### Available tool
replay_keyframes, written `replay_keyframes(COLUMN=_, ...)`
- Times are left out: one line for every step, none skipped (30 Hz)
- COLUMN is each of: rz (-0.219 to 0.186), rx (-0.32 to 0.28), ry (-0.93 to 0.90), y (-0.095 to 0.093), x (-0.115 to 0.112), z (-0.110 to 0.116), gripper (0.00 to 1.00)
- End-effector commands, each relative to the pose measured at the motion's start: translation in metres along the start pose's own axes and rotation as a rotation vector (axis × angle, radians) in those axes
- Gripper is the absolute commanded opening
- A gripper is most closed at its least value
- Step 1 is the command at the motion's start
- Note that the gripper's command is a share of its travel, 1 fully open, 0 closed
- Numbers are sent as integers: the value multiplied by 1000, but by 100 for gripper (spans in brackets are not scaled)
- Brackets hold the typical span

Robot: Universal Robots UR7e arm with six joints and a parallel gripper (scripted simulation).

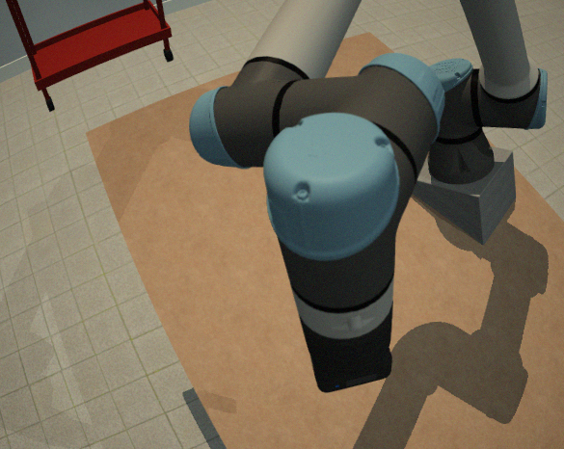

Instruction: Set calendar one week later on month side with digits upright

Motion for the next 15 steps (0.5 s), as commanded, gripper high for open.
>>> replay_keyframes(rz=-21, rx=-1, ry=-140, y=-2, x=-17, z=-46, gripper=100)
replay_keyframes(rz=-26, rx=-1, ry=-177, y=-4, x=-21, z=-58, gripper=100)
replay_keyframes(rz=-32, rx=-1, ry=-214, y=-5, x=-24, z=-71, gripper=100)
replay_keyframes(rz=-37, rx=-1, ry=-251, y=-7, x=-27, z=-83, gripper=100)
replay_keyframes(rz=-43, rx=0, ry=-288, y=-8, x=-29, z=-95, gripper=100)
replay_keyframes(rz=-43, rx=0, ry=-288, y=-8, x=-29, z=-95, gripper=100)
replay_keyframes(rz=-43, rx=0, ry=-288, y=-8, x=-29, z=-95, gripper=100)
replay_keyframes(rz=-48, rx=0, ry=-325, y=-10, x=-31, z=-107, gripper=100)
replay_keyframes(rz=-54, rx=0, ry=-361, y=-12, x=-33, z=-119, gripper=100)
replay_keyframes(rz=-60, rx=1, ry=-397, y=-14, x=-34, z=-131, gripper=100)
replay_keyframes(rz=-65, rx=1, ry=-433, y=-17, x=-35, z=-143, gripper=100)
replay_keyframes(rz=-71, rx=1, ry=-469, y=-19, x=-36, z=-155, gripper=100)
replay_keyframes(rz=-77, rx=1, ry=-504, y=-21, x=-36, z=-166, gripper=100)
replay_keyframes(rz=-82, rx=2, ry=-538, y=-24, x=-36, z=-177, gripper=100)
replay_keyframes(rz=-88, rx=2, ry=-572, y=-27, x=-35, z=-188, gripper=100)
Point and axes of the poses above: the point where the finger pads meet when closed, its own y axis back along the fingers, its own x axis across the jaws, z = x × y, the point moved 5 cm from there along y, back along the fingers, and after that the axes turned 8 degrees about -y, right-handed, at the moved point
